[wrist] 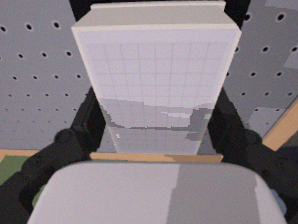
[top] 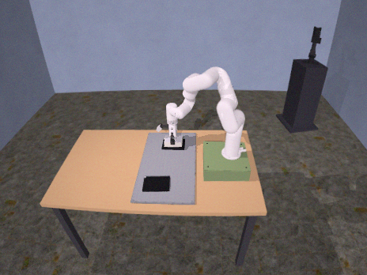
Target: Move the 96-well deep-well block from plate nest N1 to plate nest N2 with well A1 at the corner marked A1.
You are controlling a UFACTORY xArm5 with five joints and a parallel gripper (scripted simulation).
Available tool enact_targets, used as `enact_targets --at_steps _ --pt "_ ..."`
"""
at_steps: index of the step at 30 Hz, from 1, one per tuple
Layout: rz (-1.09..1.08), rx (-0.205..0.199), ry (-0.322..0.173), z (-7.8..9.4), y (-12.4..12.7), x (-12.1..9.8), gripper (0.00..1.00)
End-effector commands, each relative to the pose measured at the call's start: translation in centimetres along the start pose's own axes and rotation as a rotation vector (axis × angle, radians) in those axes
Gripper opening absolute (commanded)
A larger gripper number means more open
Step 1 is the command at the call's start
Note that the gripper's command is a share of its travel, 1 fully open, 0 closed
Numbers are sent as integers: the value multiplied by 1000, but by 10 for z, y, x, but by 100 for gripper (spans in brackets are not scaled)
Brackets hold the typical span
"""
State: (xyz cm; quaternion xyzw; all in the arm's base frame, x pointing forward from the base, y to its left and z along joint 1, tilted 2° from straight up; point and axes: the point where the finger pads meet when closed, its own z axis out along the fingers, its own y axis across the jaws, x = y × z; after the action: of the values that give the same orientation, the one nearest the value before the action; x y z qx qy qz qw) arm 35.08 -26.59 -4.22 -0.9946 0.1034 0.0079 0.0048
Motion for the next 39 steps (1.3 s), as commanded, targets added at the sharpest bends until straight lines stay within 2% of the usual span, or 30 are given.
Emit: enact_targets --at_steps 1,25,39 --pt "0 -1 3 1 1 1 100" --pt "0 -1 3 16 1 1 100" --pt "0 -1 3 16 1 1 100"
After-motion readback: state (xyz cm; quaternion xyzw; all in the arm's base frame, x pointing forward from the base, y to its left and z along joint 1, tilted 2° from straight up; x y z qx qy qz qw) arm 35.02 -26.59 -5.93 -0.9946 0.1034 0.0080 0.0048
